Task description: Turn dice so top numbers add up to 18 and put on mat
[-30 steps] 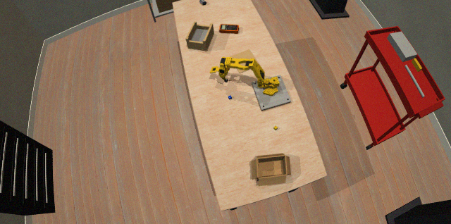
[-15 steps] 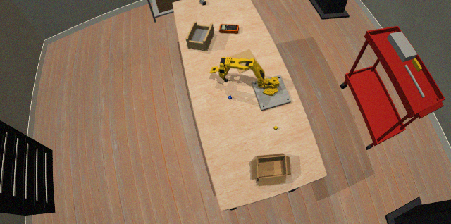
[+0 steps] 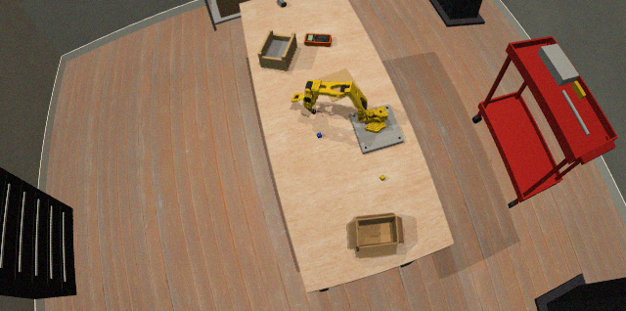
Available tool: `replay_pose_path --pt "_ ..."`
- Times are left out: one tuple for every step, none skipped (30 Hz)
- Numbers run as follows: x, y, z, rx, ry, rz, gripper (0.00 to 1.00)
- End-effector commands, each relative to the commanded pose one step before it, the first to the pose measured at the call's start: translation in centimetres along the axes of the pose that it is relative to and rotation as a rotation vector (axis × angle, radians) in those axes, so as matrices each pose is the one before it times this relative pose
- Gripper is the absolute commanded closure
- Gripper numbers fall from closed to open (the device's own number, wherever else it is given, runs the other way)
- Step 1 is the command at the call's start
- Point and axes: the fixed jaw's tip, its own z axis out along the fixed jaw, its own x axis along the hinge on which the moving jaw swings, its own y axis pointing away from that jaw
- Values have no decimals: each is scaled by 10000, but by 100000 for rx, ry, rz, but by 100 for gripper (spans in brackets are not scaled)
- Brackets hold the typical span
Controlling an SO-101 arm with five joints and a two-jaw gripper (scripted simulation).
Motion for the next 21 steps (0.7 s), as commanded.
replay_pose_path --pt "3331 1521 10056 244 2684 288 75" --pt "-95 19 1708 0 0 0 75" --pt "-79 13 1774 0 0 0 75" --pt "-68 13 1823 0 0 0 75" --pt "-46 7 1859 0 0 0 75" --pt "-34 7 1878 0 0 0 75" --pt "-10 7 1885 0 0 0 75" --pt "8 1 1873 0 0 0 75" --pt "27 1 1850 0 0 0 75" --pt "46 -5 1808 0 0 0 75" --pt "60 -5 1755 0 0 0 75" --pt "74 -6 1689 0 0 0 75" --pt "88 -6 1612 0 0 0 75" --pt "91 -12 1516 0 0 0 75" --pt "0 0 0 0 0 0 75" --pt "0 0 0 0 0 0 75" --pt "101 -6 1420 0 -1 -2 75" --pt "102 -14 1311 0 0 0 75" --pt "105 -8 1197 0 0 0 75" --pt "96 -14 1071 0 0 0 75" --pt "94 -9 945 0 0 0 75"
